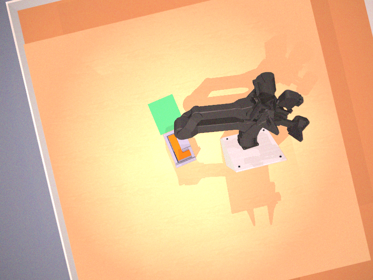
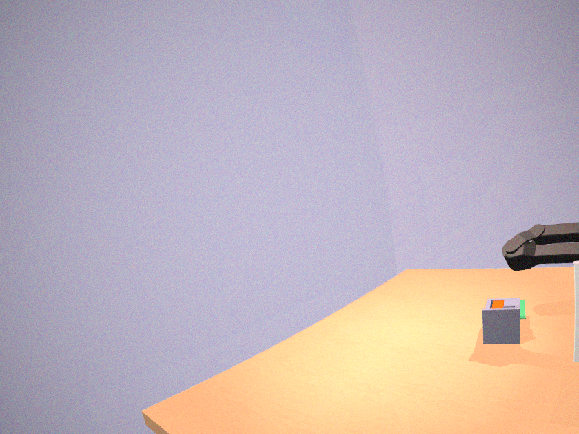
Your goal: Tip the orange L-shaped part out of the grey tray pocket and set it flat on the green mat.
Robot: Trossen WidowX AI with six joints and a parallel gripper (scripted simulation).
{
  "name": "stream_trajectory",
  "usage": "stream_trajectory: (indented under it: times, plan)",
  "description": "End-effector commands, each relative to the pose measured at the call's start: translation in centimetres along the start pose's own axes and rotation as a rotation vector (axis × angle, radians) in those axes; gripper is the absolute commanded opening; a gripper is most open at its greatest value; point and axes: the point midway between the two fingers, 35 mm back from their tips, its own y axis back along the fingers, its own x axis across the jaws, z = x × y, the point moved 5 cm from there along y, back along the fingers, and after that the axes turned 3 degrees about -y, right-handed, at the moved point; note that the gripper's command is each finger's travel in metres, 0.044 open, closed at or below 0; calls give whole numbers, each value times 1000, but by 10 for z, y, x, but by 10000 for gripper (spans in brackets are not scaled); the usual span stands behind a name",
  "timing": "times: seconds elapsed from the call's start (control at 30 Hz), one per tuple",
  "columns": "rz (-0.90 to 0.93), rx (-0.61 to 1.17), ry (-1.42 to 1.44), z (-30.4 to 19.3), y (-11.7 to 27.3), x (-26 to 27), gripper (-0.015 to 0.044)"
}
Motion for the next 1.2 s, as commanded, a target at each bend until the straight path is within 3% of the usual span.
stream_trajectory:
  times: [0.0,0.27,0.63,1.17]
  plan:
    - [-5,2,3,0,-1,0,374]
    - [-155,121,123,11,-26,-14,180]
    - [-359,491,218,-3,-83,-45,180]
    - [-561,1079,32,-80,-128,-111,180]
